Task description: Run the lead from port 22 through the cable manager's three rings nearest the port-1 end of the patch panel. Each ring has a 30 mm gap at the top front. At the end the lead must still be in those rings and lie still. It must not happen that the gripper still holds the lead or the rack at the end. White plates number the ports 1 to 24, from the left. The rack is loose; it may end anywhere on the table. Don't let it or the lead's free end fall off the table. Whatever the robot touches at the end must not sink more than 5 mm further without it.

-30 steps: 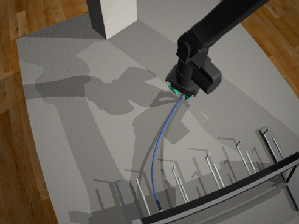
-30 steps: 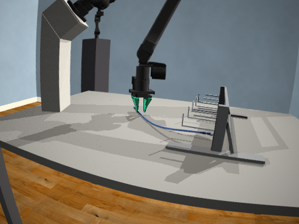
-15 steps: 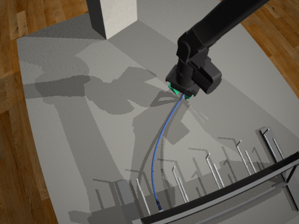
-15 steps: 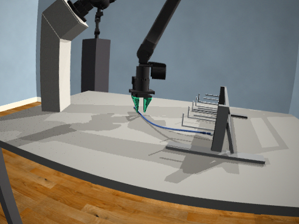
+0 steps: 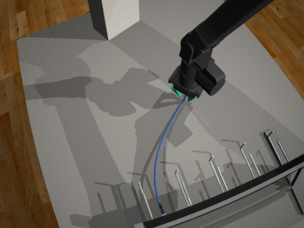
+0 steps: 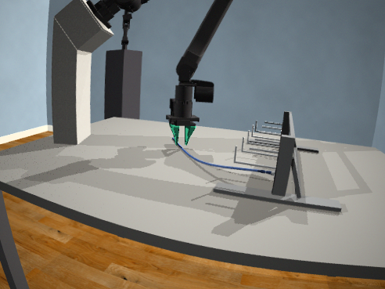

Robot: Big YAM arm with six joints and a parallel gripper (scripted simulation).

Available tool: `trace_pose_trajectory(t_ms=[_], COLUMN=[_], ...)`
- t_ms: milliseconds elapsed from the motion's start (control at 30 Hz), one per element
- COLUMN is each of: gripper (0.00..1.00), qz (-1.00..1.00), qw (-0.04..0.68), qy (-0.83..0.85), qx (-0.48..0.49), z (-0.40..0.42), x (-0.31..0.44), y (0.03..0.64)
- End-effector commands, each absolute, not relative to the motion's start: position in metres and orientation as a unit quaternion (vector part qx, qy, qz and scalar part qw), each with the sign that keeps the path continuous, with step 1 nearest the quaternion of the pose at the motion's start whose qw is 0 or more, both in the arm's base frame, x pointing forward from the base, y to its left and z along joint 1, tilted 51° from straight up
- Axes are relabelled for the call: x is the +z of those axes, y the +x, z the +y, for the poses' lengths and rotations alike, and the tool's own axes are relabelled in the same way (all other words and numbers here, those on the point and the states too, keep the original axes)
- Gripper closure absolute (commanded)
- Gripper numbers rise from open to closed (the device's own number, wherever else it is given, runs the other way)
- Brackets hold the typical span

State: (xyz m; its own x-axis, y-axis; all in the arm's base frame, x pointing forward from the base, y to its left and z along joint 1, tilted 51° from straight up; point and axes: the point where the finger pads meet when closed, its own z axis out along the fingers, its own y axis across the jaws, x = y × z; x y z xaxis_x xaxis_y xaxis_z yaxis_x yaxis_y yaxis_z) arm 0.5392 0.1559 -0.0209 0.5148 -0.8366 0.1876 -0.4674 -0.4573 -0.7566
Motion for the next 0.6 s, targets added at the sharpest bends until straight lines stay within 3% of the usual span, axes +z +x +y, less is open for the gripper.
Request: trace_pose_trajectory(t_ms=[0,567], gripper=[0.67,0.67], qz=[0.405,0.405], qw=[0.330,0.330], qy=[-0.806,-0.806], qx=[-0.279,-0.279], z=[0.1594,0.1605], x=[-0.0227,-0.0200], y=[0.5357,0.5370])
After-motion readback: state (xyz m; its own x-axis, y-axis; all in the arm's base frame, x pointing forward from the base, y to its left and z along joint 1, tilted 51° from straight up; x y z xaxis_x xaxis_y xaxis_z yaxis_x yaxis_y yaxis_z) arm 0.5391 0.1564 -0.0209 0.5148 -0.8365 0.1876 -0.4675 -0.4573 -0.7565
